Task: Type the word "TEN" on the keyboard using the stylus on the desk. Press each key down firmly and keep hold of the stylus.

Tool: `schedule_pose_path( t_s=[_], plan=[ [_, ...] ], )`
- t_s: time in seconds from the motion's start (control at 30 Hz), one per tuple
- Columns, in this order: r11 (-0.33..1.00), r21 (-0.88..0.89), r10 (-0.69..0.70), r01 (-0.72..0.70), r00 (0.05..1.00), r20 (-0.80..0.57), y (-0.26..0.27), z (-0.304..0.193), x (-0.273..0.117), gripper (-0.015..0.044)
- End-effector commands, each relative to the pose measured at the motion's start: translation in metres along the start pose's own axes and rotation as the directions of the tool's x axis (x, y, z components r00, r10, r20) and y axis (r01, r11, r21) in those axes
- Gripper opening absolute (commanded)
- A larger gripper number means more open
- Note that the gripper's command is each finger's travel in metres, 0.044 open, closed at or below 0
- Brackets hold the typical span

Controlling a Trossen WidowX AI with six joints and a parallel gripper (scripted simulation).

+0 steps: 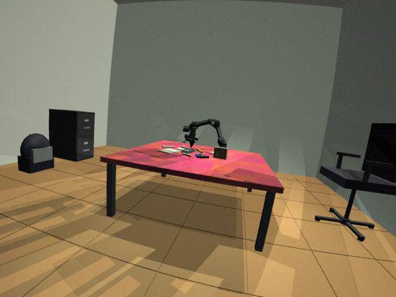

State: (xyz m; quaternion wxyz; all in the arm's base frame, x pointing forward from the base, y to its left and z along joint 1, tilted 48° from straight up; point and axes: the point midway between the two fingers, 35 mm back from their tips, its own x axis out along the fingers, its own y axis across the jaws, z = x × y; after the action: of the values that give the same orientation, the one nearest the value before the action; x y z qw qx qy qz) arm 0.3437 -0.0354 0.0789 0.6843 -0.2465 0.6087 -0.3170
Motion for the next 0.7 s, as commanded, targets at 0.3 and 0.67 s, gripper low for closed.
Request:
schedule_pose_path(
  t_s=[0.3,0.67],
  plan=[
    [1.0,-0.013,-0.002,0.002,1.0,-0.008,0.026,-0.032,0.002,0.0],
    [1.0,-0.013,0.001,-0.001,1.0,-0.008,0.046,-0.03,0.001,0.0]
  ],
)
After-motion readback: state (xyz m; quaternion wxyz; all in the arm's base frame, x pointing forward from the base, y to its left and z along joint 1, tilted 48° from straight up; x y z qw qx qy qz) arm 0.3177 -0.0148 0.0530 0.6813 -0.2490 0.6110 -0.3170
